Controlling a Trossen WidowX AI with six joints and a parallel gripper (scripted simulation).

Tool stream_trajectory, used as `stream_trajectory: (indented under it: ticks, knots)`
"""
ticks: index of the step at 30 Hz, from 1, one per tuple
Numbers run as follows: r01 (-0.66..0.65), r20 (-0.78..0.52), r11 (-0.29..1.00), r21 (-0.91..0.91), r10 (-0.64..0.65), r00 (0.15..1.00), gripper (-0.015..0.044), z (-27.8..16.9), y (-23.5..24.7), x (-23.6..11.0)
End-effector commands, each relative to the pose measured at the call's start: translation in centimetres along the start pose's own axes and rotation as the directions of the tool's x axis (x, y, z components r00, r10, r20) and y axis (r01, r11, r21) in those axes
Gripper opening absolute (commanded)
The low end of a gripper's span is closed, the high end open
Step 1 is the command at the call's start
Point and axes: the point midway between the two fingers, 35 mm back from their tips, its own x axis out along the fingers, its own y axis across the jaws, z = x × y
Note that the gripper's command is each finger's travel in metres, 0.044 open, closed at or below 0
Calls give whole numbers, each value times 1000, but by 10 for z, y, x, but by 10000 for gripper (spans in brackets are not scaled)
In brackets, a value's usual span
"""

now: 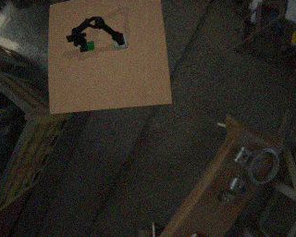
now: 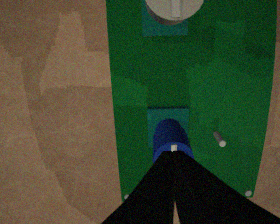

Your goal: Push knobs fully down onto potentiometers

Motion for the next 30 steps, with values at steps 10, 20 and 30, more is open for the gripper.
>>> stream_trajectory:
  ticks: [10,20,30]
  knots:
    - [4,-16,1000,0,-4,1000,0,2,-1,-9]
    - [0,-21,1000,-2,0,1000,79,1,0,-14]
    - [-16,6,999,-52,16,1000,79,5,5,-23]
